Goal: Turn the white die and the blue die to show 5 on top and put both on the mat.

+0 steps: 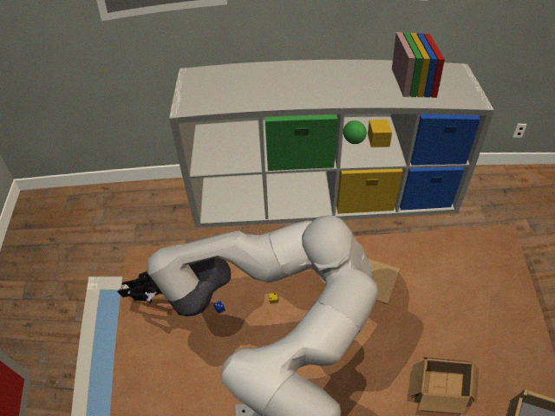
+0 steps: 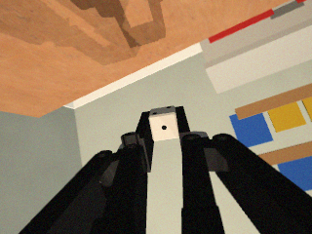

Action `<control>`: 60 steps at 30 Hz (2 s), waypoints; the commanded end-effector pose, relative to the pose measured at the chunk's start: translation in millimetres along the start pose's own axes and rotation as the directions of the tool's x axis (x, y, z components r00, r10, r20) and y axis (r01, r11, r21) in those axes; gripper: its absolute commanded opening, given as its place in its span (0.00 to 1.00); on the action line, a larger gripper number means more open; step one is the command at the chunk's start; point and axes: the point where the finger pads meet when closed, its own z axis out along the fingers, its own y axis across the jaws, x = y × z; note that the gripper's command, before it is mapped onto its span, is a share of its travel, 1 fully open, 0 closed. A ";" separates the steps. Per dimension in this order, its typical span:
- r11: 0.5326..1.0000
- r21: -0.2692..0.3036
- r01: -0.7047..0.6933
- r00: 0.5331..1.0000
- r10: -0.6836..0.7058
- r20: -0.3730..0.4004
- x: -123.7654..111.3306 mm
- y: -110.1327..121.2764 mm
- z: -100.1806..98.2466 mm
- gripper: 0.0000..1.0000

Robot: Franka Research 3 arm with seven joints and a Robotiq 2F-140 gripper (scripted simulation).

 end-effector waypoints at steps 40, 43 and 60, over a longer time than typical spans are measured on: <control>0.992 0.046 0.114 0.990 -0.118 0.080 55.2 -19.7 34.7 0.21; 0.992 0.046 0.114 0.990 -0.118 0.080 56.3 -19.9 35.4 0.21; 0.992 0.046 0.114 0.990 -0.118 0.080 56.4 -19.9 35.5 0.21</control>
